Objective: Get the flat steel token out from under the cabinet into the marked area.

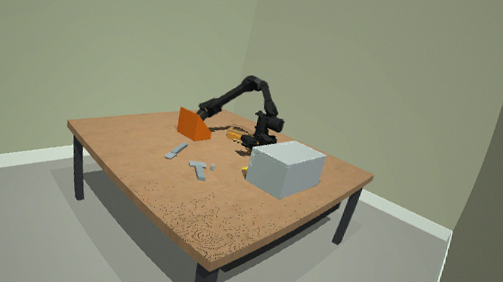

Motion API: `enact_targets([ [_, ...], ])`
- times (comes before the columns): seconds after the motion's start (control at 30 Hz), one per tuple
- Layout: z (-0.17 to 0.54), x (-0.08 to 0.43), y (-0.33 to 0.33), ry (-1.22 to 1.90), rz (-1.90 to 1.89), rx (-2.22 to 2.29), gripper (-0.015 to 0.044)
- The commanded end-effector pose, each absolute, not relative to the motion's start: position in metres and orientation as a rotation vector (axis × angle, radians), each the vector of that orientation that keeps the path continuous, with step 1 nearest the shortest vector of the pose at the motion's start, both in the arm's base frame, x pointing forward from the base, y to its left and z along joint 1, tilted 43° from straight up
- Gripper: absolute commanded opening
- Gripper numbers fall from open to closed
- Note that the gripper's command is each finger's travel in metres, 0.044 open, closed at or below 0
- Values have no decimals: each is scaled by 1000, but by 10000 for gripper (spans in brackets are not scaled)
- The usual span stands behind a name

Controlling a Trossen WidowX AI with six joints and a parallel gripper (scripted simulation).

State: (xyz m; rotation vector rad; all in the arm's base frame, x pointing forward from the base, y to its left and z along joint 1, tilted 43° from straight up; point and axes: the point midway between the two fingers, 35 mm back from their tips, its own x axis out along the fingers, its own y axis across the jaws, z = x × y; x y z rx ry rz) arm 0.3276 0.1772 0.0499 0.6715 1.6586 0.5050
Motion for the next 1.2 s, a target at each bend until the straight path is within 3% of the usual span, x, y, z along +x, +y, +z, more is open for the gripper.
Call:
enact_targets([
  [0.0,50,332,178,1658,509,671,0],
  [1.17,45,366,178,1656,510,670,0],
])
